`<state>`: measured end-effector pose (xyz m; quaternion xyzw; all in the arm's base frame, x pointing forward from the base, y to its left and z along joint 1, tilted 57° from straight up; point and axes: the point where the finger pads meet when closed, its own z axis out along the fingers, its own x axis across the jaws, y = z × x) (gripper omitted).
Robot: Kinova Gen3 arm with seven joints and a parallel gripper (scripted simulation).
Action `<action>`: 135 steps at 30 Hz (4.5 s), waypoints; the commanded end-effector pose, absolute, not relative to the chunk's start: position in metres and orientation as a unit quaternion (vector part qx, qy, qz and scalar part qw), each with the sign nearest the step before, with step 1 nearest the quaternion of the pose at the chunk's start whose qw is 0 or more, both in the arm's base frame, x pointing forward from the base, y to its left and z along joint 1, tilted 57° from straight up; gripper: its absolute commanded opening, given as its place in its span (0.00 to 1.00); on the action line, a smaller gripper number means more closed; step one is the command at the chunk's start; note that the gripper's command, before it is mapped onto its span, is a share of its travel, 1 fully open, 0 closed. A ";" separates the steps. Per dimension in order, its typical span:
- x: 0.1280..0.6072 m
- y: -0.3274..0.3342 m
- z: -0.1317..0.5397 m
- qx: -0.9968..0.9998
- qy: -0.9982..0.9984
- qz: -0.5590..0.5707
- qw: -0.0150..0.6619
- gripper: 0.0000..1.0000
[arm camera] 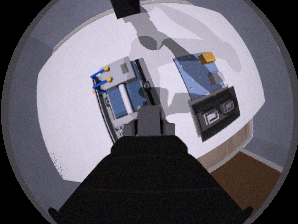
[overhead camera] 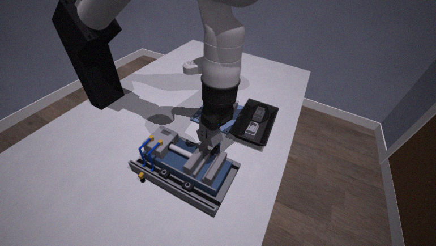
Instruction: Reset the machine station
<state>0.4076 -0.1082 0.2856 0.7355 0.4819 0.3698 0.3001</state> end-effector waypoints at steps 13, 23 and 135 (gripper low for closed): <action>0.407 -0.076 0.279 0.771 0.423 0.392 0.268 0.00; 0.407 -0.059 0.276 0.791 0.386 0.404 0.249 0.00; 0.406 0.103 0.247 0.879 0.004 0.474 0.049 0.00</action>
